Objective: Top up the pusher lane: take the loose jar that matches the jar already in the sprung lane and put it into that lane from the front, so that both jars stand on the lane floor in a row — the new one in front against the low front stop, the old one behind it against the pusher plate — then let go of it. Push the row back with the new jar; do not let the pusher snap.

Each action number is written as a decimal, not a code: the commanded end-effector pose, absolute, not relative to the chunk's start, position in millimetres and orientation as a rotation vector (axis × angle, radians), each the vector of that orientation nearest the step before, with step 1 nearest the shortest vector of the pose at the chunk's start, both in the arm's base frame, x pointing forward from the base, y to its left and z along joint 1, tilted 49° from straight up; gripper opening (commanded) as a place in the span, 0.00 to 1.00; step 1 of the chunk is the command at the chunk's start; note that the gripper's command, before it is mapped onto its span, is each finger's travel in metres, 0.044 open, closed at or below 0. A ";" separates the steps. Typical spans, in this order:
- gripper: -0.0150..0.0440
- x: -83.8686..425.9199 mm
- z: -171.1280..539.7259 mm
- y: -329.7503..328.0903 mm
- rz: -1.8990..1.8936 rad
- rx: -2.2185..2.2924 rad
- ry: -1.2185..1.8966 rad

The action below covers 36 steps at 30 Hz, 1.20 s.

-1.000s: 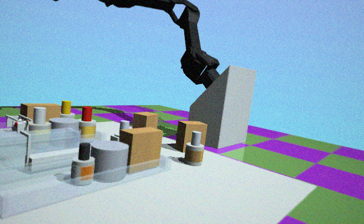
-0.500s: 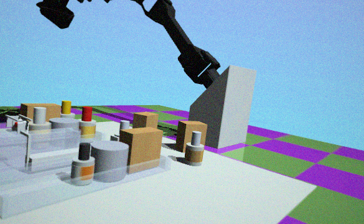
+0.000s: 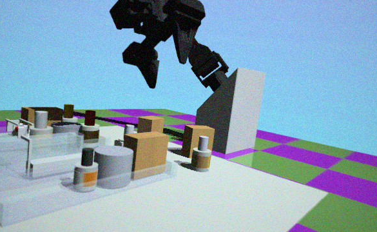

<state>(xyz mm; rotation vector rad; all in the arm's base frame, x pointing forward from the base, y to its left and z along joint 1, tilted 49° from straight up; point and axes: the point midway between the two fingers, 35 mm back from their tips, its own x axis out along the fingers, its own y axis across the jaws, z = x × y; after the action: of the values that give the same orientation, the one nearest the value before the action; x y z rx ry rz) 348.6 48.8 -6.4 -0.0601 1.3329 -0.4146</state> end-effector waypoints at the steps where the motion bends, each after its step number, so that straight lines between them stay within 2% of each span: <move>1: 1.00 304.0 -48.8 47.9 -0.571 -0.248 1.455; 6: 1.00 252.4 -78.7 39.7 -0.742 -0.559 1.495; 36: 1.00 241.5 -117.5 -6.3 -0.749 -0.574 1.494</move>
<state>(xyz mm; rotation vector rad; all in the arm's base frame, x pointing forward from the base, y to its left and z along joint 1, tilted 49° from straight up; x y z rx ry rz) 244.0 -1.5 -114.1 -0.5641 1.4855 -0.7479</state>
